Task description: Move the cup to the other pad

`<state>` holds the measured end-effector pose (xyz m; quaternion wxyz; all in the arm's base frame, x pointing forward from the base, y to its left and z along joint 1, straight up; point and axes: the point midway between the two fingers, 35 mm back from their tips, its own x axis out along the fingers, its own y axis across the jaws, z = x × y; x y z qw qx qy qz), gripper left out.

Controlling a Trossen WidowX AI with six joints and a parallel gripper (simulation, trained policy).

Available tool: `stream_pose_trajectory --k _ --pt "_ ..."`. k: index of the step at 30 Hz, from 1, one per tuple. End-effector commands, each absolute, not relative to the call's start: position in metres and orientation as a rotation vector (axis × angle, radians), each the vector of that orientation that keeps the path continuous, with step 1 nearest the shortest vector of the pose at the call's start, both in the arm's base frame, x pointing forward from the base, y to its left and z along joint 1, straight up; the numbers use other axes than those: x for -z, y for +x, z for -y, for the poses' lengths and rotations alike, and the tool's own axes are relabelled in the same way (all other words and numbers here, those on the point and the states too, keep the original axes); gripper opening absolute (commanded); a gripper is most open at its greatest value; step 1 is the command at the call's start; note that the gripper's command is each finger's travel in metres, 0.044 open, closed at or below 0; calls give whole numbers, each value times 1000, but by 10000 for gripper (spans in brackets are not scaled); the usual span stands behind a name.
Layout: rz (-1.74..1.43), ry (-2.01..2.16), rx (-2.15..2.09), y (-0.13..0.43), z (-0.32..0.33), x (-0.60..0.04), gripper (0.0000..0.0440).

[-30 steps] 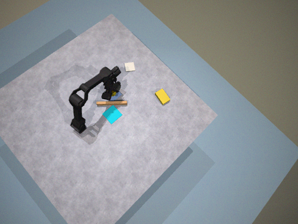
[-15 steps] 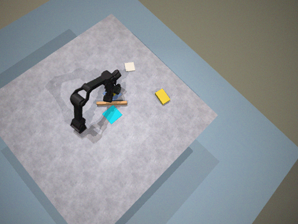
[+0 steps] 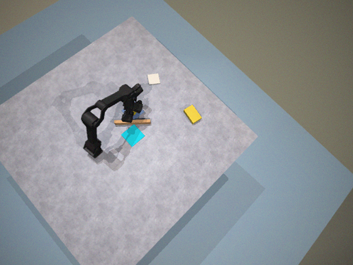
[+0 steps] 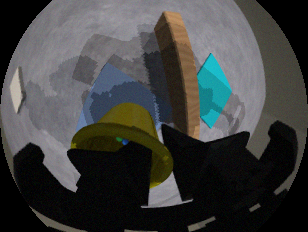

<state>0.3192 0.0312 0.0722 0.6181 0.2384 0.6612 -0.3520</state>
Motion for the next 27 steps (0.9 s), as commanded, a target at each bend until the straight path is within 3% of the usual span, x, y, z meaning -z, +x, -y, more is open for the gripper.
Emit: stream_pose_trajectory --k 1,27 --pt "-1514 560 815 314 -26 -84 1" --pt "-1381 763 893 293 22 -141 0"
